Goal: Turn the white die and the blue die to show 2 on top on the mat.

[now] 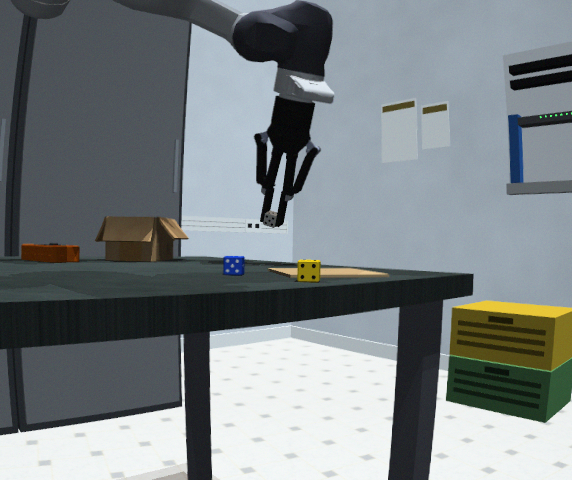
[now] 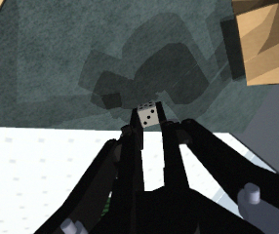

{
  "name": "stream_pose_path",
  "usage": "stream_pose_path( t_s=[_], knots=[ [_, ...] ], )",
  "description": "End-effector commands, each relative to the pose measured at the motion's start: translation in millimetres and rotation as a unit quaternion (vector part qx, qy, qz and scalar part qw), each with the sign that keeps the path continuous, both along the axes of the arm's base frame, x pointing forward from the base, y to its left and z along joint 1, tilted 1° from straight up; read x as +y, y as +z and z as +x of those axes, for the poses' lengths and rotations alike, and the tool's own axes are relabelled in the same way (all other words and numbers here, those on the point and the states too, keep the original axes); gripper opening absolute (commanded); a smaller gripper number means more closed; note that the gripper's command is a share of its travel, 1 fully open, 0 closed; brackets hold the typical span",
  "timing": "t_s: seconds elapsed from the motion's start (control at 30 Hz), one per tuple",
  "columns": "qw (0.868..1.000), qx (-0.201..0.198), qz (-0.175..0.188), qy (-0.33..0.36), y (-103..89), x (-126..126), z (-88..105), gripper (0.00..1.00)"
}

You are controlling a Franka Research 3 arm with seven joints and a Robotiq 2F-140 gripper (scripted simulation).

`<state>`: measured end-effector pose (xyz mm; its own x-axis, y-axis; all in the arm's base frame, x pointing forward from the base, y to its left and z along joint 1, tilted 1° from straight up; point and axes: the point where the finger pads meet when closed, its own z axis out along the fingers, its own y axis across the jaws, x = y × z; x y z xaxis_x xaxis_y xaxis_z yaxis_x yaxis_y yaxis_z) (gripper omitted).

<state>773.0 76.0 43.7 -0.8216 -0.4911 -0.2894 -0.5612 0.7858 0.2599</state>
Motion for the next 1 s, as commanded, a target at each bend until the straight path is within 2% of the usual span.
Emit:
stream_pose_path(
  t_s=[0.0, 0.3, 0.4, 0.43, 0.5, 0.87, 0.97],
  knots=[
    [0.996, -0.064, 0.031, 0.050, 4.0, 7, 10.2, 0.21],
    [0.987, -0.123, 0.087, 0.049, 9.1, 12, 15.3, 0.21],
    [0.987, -0.126, 0.090, 0.049, 9.5, 12, 15.5, 0.21],
    [0.982, -0.148, 0.105, 0.045, 11.4, 12, 17.1, 0.21],
    [0.979, -0.162, 0.114, 0.043, 12.8, 12, 18.0, 0.21],
    [0.960, -0.238, 0.145, 0.021, 18.3, 5, 20.3, 0.21],
    [0.958, -0.244, 0.147, 0.018, 18.6, 4, 20.3, 0.21]
  ],
)
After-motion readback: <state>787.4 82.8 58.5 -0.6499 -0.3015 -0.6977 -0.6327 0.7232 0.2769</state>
